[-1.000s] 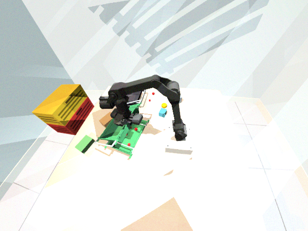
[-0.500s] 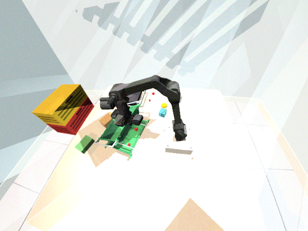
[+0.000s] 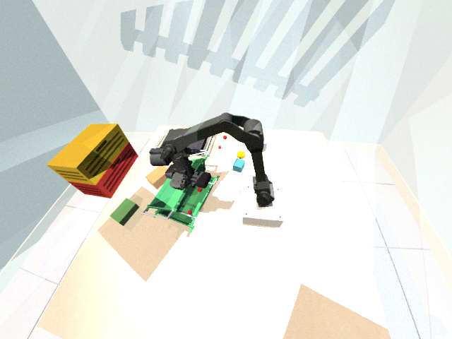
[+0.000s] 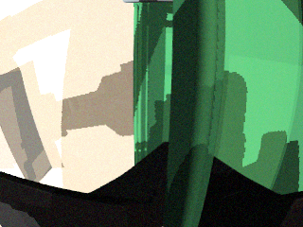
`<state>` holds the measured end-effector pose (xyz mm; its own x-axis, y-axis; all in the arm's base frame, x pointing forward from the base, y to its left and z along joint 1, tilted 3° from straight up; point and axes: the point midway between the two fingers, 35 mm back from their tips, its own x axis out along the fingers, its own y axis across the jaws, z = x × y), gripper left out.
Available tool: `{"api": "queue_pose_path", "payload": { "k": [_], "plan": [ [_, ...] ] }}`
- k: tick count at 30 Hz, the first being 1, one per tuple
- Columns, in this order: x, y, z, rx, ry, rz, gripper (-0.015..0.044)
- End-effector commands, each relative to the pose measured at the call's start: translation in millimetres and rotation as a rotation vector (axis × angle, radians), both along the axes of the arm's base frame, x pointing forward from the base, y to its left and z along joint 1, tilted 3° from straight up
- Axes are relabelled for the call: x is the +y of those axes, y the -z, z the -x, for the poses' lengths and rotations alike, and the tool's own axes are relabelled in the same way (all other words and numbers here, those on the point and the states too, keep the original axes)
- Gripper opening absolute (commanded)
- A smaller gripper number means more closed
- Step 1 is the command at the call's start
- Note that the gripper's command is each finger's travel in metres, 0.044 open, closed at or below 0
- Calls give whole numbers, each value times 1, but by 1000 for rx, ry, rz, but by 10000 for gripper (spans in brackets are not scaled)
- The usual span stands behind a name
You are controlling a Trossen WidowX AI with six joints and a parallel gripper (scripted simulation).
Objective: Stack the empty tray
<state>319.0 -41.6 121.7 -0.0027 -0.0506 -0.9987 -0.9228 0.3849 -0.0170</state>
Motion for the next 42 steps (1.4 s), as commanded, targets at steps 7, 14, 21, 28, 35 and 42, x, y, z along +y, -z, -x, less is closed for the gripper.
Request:
{"api": "queue_pose_path", "payload": {
  "k": [7, 14, 21, 28, 35, 42],
  "plan": [
    [-1, 7, 0, -21, 2, 6, 0],
    [1, 13, 5, -21, 2, 6, 0],
    [3, 18, 8, -20, 2, 6, 0],
    [4, 22, 11, -20, 2, 6, 0],
    [4, 26, 13, -20, 2, 6, 0],
    [5, 31, 15, -20, 2, 5, 0]
  ]
}}
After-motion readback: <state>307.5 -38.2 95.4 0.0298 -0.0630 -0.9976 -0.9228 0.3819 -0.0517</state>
